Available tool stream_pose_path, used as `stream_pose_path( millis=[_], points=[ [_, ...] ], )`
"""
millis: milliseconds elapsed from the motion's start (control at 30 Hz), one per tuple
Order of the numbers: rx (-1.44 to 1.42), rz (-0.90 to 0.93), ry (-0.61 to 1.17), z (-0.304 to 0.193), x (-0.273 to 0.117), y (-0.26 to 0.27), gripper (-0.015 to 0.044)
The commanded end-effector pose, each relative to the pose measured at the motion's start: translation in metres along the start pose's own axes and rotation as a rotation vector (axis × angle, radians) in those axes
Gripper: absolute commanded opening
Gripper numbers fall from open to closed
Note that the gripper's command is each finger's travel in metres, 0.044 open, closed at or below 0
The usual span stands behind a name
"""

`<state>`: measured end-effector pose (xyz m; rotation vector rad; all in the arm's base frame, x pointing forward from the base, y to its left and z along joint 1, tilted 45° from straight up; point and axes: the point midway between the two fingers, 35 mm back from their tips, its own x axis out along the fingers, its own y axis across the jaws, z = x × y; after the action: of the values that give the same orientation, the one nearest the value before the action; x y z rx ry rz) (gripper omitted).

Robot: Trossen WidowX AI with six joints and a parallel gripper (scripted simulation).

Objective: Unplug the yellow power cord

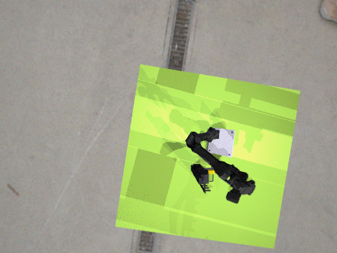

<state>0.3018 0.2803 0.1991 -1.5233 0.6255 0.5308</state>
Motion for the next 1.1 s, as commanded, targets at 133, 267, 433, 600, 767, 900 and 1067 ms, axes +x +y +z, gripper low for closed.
stream_pose_path(
  millis=[133, 267, 433, 600, 767, 900, 1067],
  points=[
    [-0.241, 0.367, 0.353, -0.090, 0.075, 0.070, 0.0160],
    [-0.341, 0.598, 0.512, -0.143, 0.090, 0.104, 0.0160],
    [-0.413, 0.817, 0.629, -0.185, 0.090, 0.131, 0.0160],
    [-0.413, 0.817, 0.629, -0.185, 0.090, 0.131, 0.0160],
    [-0.412, 0.817, 0.629, -0.185, 0.092, 0.130, 0.0160],
    [-0.413, 0.817, 0.629, -0.187, 0.091, 0.129, 0.0160],
    [-0.413, 0.817, 0.629, -0.193, 0.088, 0.124, 0.0160]
  ],
)
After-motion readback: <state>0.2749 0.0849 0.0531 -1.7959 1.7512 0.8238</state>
